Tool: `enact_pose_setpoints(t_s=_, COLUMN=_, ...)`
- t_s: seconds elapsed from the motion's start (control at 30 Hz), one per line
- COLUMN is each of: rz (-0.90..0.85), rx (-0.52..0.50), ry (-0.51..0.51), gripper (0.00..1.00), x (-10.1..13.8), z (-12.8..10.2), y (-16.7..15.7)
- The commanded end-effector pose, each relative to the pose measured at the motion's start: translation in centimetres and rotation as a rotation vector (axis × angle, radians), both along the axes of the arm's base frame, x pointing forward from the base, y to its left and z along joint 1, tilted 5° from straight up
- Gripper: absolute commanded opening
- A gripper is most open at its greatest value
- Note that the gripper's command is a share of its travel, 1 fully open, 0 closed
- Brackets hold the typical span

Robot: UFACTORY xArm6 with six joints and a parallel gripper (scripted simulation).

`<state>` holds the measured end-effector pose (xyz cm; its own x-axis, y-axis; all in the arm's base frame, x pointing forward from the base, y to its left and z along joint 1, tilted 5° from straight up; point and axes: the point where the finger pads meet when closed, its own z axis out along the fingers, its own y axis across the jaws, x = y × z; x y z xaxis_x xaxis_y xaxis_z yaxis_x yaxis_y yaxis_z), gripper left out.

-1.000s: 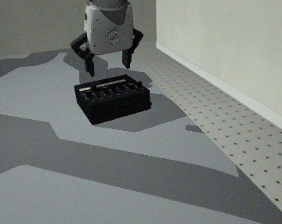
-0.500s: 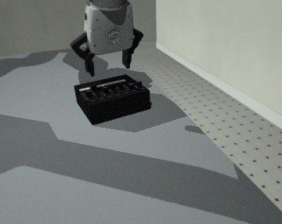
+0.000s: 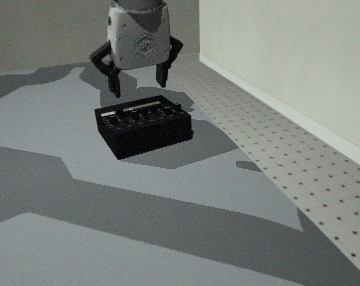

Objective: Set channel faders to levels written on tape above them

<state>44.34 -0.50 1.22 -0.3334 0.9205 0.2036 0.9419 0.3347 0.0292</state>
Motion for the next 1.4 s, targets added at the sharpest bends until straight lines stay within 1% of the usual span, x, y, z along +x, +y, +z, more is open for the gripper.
enact_pose_setpoints(t_s=0.0, rz=0.005, rx=-0.001, ry=-0.005, gripper=1.0, x=0.1, z=0.1, y=0.0)
enact_pose_setpoints(t_s=0.2, rz=0.055, rx=-0.003, ry=-0.015, gripper=1.0, x=0.1, z=0.3, y=0.1)
enact_pose_setpoints(t_s=0.3, rz=0.145, rx=-0.009, ry=-0.032, gripper=1.0, x=0.1, z=0.5, y=0.2)
enact_pose_setpoints(t_s=0.37, rz=0.234, rx=-0.013, ry=-0.048, gripper=1.0, x=0.1, z=0.7, y=0.3)
enact_pose_setpoints(t_s=0.47, rz=0.413, rx=-0.023, ry=-0.079, gripper=1.0, x=0.0, z=1.0, y=0.6)
enact_pose_setpoints(t_s=0.57, rz=0.641, rx=-0.035, ry=-0.114, gripper=1.0, x=-0.1, z=1.6, y=0.9)
enact_pose_setpoints(t_s=0.7, rz=0.902, rx=-0.053, ry=-0.145, gripper=1.0, x=-0.2, z=2.4, y=1.4)
enact_pose_setpoints(t_s=0.77, rz=0.902, rx=-0.053, ry=-0.145, gripper=1.0, x=-0.2, z=2.4, y=1.4)
enact_pose_setpoints(t_s=0.8, rz=1.095, rx=-0.058, ry=-0.172, gripper=1.0, x=-0.2, z=2.6, y=1.6)
enact_pose_setpoints(t_s=0.9, rz=1.21, rx=-0.072, ry=-0.174, gripper=1.0, x=-0.3, z=3.3, y=2.0)
enact_pose_setpoints(t_s=1.27, rz=1.951, rx=-0.103, ry=-0.194, gripper=1.0, x=-0.5, z=5.6, y=3.3)
enact_pose_setpoints(t_s=1.33, rz=1.951, rx=-0.103, ry=-0.194, gripper=1.0, x=-0.5, z=5.6, y=3.3)
enact_pose_setpoints(t_s=1.37, rz=2.144, rx=-0.103, ry=-0.195, gripper=1.0, x=-0.5, z=5.8, y=3.4)
